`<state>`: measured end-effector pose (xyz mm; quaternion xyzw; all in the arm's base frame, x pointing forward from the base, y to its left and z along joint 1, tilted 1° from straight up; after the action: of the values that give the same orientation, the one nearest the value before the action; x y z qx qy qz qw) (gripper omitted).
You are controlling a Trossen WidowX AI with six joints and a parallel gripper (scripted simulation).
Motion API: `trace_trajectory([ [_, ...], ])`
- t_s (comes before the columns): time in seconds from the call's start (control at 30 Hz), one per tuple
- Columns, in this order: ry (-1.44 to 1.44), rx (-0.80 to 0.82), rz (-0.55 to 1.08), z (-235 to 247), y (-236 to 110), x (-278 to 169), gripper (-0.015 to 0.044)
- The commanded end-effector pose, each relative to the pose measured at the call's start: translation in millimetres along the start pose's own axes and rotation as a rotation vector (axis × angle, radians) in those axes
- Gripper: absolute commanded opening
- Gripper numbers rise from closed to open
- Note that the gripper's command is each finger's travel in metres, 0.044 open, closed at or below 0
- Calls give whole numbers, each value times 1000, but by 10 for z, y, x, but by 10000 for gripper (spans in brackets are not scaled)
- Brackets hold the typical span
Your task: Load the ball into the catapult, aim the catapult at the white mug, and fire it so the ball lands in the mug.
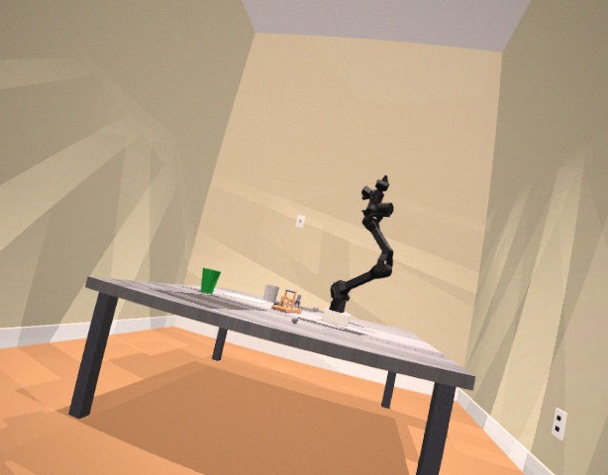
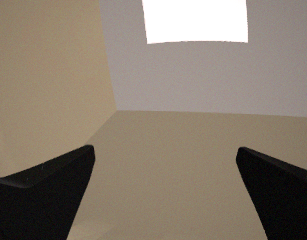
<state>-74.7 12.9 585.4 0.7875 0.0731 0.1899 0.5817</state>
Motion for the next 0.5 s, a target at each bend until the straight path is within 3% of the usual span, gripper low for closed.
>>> trace_trajectory([
  [0.0, 51, 94, -114, 271, 19, 261, 440],
  [0.47, 206, 403, -429, 977, -136, 1039, 440],
])
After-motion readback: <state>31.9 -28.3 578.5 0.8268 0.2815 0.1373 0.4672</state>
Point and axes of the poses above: the point midway between the two fingers, 35 mm back from their tips, its own y axis out along the fingers, its own z axis across the jaws, x = y × z, the point moved 9 cm from there along -y, back along the fingers, and after that the axes turned 8 degrees about y, right-handed, at the moved point
